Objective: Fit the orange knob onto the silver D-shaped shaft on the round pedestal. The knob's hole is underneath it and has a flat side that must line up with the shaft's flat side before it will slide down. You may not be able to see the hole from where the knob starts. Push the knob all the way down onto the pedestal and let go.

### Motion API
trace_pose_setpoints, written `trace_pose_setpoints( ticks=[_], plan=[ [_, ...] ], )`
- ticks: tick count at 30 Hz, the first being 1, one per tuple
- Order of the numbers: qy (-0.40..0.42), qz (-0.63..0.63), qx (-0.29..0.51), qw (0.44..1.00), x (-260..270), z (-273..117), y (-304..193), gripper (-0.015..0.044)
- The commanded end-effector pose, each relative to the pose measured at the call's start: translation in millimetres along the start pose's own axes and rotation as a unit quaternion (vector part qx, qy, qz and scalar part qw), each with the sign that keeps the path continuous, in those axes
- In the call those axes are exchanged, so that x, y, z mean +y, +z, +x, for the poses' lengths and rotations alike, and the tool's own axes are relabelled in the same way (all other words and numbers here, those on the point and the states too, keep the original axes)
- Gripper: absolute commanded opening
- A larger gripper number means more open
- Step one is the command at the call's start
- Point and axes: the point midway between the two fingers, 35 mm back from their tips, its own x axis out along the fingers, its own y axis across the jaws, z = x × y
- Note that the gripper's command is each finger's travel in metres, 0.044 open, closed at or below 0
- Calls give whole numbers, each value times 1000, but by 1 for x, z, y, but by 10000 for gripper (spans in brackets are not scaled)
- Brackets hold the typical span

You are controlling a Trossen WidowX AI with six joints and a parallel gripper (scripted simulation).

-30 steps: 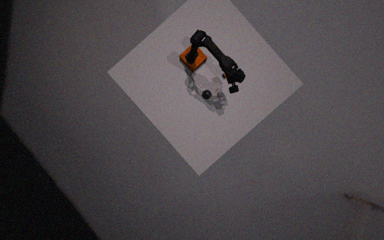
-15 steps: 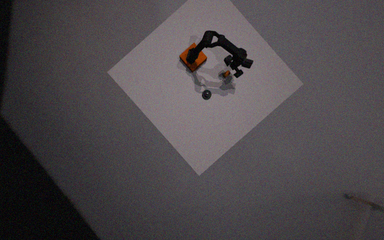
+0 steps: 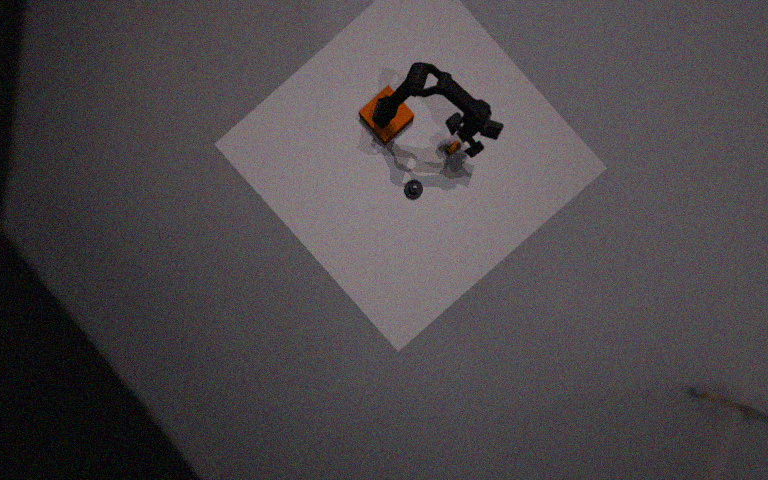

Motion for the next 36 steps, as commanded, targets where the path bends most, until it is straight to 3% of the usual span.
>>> trace_pose_setpoints(
  ticks=[1, 36],
  plan=[
    [6, -2, 6, 1000, 2, 9, -2, 440],
    [6, -2, 6, 1000, 3, 54, -3, 440]
  ],
)
